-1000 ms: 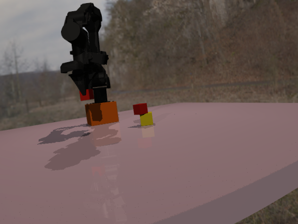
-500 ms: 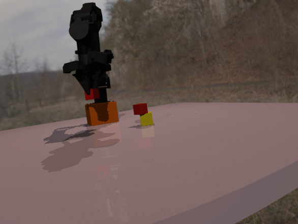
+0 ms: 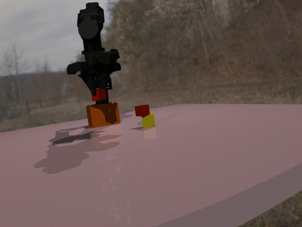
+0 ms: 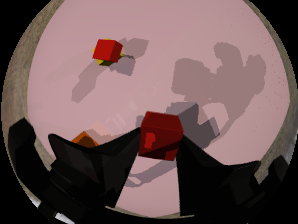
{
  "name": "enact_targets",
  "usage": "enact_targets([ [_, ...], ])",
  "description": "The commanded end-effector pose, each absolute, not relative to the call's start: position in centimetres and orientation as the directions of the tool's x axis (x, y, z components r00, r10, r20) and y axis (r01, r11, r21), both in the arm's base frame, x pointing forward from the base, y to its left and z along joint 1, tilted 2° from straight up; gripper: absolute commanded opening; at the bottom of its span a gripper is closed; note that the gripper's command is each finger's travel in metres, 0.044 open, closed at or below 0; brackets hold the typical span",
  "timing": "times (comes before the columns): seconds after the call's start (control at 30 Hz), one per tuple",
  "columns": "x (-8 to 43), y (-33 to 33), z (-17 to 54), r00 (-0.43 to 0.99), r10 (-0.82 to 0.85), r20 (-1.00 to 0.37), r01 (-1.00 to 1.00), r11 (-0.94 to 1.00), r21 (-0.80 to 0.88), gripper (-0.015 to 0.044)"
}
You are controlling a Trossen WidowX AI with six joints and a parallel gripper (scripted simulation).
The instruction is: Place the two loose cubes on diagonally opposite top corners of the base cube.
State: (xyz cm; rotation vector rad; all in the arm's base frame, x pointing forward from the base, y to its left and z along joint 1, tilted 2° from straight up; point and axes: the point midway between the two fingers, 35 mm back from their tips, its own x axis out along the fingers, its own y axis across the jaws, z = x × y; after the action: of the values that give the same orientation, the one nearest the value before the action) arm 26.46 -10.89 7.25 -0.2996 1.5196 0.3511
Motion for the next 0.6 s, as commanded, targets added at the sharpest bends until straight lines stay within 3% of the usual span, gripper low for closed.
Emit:
enact_targets([
  [0.0,26.8,-10.4,7.3,0.021,0.04,-0.999,-0.361,0.932,0.029,0.0105],
  [0.57,27.6,-8.5,7.3,0.02,0.04,-0.999,-0.154,0.987,0.036,0.0105],
])
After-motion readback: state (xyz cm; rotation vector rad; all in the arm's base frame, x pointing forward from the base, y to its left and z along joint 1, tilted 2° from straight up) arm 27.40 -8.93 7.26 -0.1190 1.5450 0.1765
